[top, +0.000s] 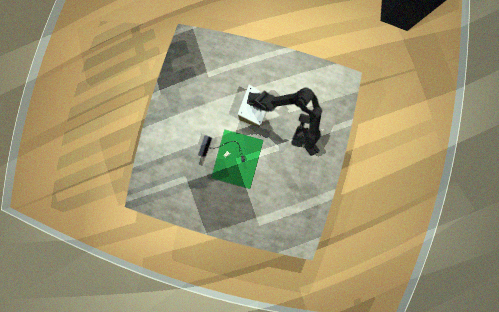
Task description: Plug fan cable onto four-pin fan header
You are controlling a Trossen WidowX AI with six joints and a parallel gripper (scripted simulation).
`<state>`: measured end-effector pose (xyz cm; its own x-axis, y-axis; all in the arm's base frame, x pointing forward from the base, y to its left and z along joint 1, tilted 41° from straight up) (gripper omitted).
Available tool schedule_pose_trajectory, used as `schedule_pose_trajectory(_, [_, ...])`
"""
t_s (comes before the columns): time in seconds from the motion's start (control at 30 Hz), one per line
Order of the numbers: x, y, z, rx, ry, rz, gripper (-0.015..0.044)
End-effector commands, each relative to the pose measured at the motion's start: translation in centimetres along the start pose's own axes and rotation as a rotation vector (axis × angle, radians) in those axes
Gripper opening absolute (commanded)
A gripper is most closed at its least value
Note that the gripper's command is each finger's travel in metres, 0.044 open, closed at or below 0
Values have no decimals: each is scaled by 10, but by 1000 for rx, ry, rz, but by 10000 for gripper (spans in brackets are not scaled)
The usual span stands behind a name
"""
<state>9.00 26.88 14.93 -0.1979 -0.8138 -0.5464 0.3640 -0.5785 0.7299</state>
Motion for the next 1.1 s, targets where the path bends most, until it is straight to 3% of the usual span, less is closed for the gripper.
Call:
schedule_pose_trajectory(0.0, [10,26,-59,87,-192,-37,440])
schedule_pose_trajectory(0.4, [103,121,-191,257,-716,-198,440])
schedule_pose_trajectory(0.73, [229,193,-234,332,-1100,-387,440])
schedule_pose_trajectory(0.93, [237,197,-234,336,-1123,-401,440])
schedule_pose_trajectory(1.07, [235,176,-249,338,-1123,-399,440])
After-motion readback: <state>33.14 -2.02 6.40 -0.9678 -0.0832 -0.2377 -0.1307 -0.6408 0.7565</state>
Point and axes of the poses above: the point midway between the two fingers, 35 mm back from their tips, its own y axis back along the fingers, its own z axis across the jaws, x = y × z, the point moved 1 cm from there along y, back along the fingers, and after that the axes turned 13 degrees about -y, right-handed, at the moved point
